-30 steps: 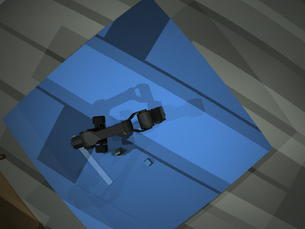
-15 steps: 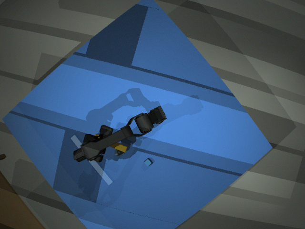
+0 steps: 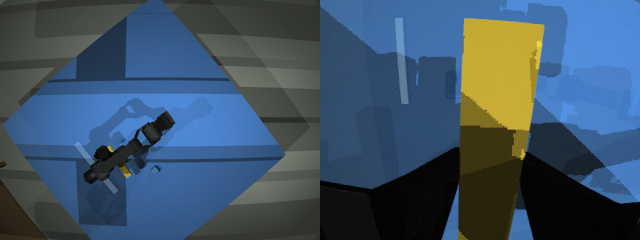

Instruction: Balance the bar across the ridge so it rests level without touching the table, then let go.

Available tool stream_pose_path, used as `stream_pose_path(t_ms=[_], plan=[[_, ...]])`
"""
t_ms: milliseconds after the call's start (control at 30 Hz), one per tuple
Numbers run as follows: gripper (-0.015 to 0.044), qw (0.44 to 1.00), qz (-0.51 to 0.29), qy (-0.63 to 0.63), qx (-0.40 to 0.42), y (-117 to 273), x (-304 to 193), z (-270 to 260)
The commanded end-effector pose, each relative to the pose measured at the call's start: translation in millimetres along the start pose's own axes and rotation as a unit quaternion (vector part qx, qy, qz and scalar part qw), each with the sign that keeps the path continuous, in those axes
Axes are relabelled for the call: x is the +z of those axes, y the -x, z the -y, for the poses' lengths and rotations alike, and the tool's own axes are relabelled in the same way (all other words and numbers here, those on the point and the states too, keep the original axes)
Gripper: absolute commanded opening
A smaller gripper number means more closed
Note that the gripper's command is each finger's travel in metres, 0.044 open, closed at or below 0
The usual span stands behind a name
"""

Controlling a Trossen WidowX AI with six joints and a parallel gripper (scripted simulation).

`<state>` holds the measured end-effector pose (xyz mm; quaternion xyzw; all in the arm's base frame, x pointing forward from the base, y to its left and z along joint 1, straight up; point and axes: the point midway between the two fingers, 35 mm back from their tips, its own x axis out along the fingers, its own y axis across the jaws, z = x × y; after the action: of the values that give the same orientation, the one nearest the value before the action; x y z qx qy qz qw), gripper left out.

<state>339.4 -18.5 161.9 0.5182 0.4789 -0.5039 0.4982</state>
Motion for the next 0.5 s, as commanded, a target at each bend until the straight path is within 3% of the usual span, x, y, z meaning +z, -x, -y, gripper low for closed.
stream_pose_path(t_ms=[0, 467], plan=[[0.0, 0.998, -0.003, -0.07, 0.0, 0.8, -13.8, 3.9], [0.0, 0.997, -0.003, -0.082, -0.001, -12.5, -16.5, 8.6]])
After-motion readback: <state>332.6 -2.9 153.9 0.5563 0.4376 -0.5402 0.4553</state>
